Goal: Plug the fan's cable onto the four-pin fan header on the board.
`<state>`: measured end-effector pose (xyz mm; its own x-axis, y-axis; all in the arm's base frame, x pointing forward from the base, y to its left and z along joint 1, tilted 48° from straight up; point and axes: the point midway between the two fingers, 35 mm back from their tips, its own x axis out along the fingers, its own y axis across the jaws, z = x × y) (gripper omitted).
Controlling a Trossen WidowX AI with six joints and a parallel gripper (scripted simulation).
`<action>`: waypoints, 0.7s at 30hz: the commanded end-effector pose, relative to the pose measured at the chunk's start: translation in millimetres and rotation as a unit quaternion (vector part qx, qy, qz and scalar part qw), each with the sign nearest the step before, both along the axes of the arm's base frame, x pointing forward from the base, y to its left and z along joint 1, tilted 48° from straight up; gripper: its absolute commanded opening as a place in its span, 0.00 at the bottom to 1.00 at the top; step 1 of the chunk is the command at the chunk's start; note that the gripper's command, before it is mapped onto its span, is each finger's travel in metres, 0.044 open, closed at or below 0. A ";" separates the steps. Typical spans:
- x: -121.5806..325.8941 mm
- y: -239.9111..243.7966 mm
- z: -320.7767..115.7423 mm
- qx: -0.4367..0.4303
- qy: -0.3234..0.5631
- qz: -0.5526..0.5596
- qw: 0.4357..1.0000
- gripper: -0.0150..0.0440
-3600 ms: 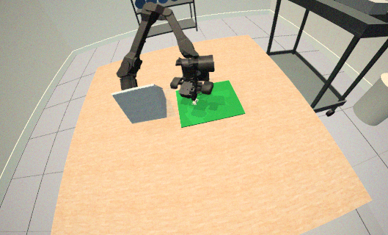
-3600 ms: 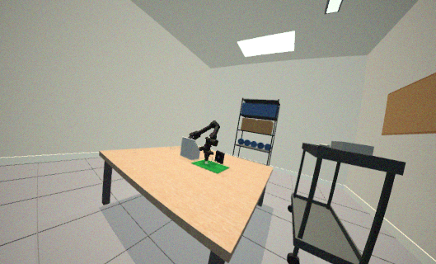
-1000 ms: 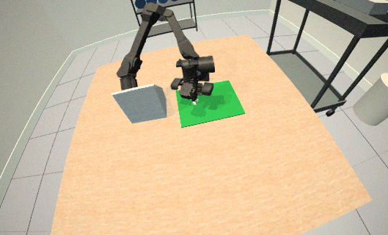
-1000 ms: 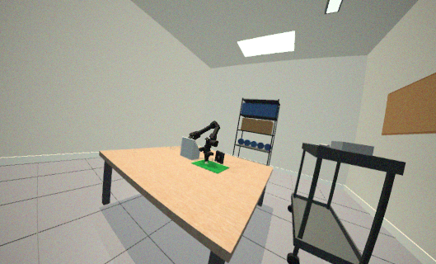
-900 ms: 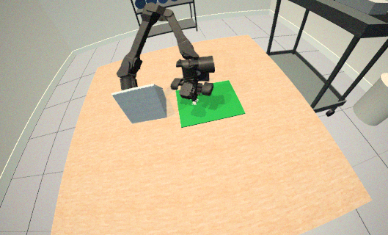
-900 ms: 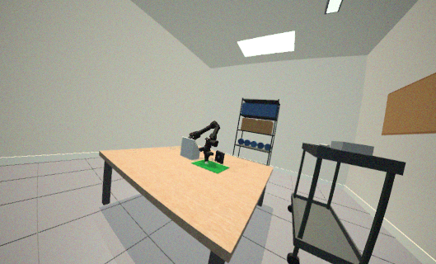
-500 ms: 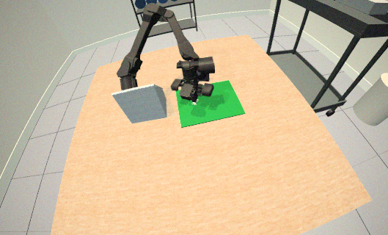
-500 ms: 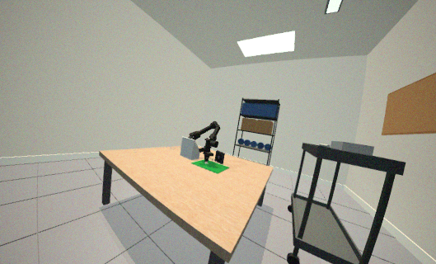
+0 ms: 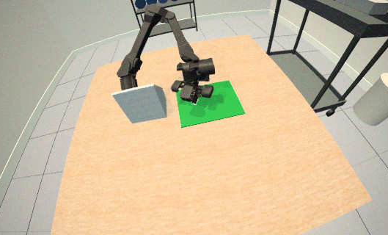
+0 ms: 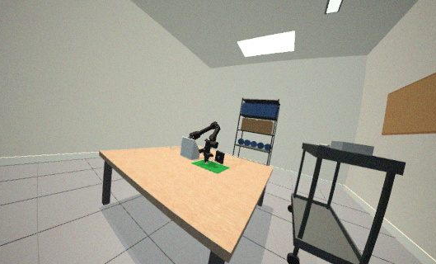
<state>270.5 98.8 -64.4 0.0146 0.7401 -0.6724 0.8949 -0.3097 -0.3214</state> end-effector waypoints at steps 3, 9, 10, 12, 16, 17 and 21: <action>0.0 -0.2 0.2 0.000 0.000 0.000 1.000 0.43; 0.0 -0.2 0.2 0.000 0.000 0.000 1.000 0.69; 0.0 -0.2 0.2 0.000 0.000 0.000 1.000 0.69; 0.3 -1.9 1.5 0.000 0.000 0.000 1.000 0.69; 0.7 -34.9 30.1 -0.001 0.001 -0.001 1.000 0.69; 0.1 -39.9 35.0 0.000 0.002 -0.001 1.000 0.69; -0.2 -41.5 36.7 0.000 0.002 -0.001 1.000 0.69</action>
